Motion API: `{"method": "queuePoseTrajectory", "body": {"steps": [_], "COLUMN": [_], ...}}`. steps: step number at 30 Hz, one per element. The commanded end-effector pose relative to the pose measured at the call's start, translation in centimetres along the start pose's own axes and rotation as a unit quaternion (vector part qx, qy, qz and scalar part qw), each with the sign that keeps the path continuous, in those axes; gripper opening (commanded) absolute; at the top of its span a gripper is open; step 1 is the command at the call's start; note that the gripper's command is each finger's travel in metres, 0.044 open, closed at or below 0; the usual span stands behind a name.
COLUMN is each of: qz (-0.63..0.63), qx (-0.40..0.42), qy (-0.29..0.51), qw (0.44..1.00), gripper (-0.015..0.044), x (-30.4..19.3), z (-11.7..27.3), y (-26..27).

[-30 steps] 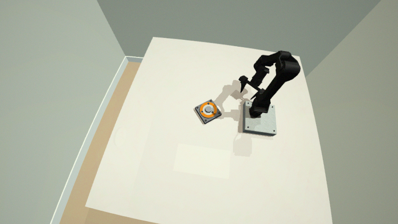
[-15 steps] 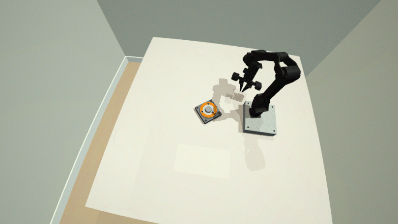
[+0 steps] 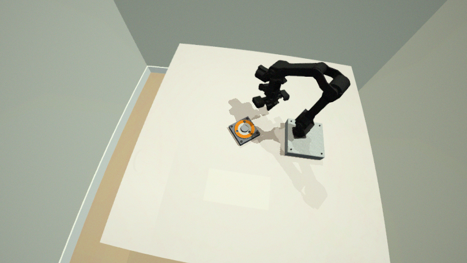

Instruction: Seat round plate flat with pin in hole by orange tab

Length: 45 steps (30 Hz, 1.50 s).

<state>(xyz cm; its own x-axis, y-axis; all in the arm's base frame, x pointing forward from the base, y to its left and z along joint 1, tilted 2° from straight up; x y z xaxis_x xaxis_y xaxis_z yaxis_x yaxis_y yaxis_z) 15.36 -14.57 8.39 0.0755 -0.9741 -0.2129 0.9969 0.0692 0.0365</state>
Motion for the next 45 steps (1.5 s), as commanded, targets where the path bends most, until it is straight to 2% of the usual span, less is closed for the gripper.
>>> {"method": "queuePoseTrajectory", "body": {"steps": [1, 7, 10, 15, 20, 29, 38, 45], "qz": [0.098, 0.266, 0.302, 0.429, 0.493, 0.496, 0.496, 0.496], "qx": [-0.016, -0.038, -0.039, -0.047, -0.054, -0.054, -0.054, -0.054], "qy": [-0.018, -0.044, -0.048, -0.065, -0.075, -0.075, -0.075, -0.075], "qw": [0.995, 0.962, 0.951, 0.900, 0.865, 0.863, 0.863, 0.863], "gripper": [0.0000, 0.0000, 0.0000, 0.0000, 0.0000, 0.0000, 0.0000, 0.0000], "x": [-1.5, -5.5, -6.8, -11.5, -13.7, -13.8, -13.0, -12.9], "z": [0.0, -0.3, -0.5, -1.0, -1.1, -1.2, -5.5, -5.8], "y": [2.8, 7.1, 8.1, 10.7, 11.7, 11.8, 11.7, 11.6]}}
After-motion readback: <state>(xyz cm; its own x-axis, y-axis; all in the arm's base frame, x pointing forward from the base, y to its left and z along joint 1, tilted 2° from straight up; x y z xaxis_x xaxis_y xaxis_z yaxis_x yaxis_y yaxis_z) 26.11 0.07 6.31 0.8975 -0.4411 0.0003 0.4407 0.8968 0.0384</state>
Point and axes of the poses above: the point midway between the two fingers, 35 mm back from their tips, its own z axis back along the fingers, its own y axis across the jaws, x = y × z, the point moved 3 cm from there along z, back along the fingers, and after that the axes turned 15 degrees about -z, right-handed, at the moved point
